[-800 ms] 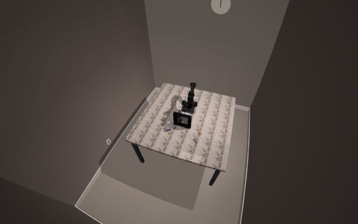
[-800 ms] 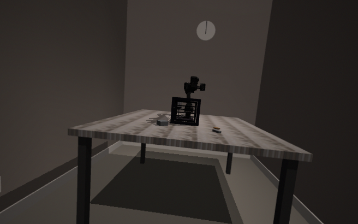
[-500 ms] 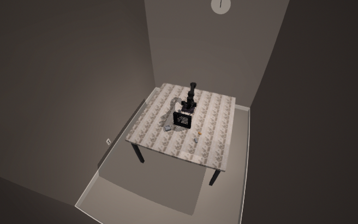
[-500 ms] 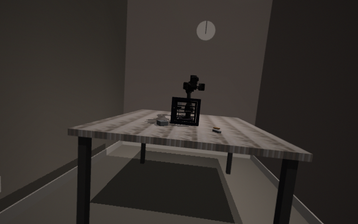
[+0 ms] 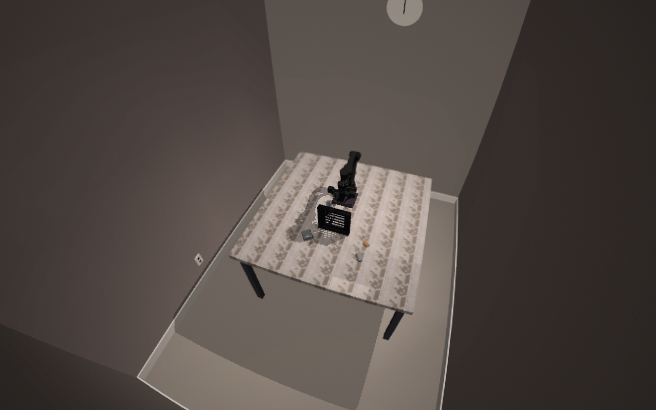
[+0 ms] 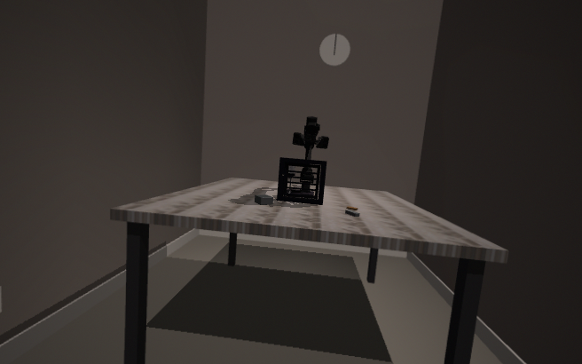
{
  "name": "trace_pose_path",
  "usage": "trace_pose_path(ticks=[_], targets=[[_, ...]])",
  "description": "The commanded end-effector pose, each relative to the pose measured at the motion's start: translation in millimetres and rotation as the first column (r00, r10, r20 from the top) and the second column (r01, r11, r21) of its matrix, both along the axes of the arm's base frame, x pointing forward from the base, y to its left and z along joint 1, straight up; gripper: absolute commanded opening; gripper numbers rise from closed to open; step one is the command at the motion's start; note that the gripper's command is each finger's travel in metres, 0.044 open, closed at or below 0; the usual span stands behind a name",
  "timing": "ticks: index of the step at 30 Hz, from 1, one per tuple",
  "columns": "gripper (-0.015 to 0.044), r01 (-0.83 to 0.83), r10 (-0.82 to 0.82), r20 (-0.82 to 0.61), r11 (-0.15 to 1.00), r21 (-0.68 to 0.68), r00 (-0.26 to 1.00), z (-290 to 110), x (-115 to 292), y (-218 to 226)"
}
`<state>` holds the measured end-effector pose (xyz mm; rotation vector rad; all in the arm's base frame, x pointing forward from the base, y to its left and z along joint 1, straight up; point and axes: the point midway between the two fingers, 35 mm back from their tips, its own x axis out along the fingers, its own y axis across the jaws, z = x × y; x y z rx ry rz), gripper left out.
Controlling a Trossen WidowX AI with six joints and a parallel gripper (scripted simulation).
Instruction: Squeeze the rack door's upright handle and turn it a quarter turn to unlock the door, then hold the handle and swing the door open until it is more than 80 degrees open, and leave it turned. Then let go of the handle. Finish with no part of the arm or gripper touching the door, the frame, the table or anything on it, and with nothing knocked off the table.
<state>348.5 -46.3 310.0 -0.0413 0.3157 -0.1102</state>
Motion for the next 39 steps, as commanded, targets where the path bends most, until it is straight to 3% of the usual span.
trace_pose_path(ticks=[1, 18, 39], targets=[[0.0288, 0.009, -0.009, -0.096, 1.0, -0.003, 0.995, -6, 2, -10], [0.0288, 0.052, -0.039, -0.424, 0.998, 0.02, 0.905, -25, -6, -45], [0.0288, 0.115, 0.014, -0.741, 0.986, 0.122, 0.671, -38, -45, -76]])
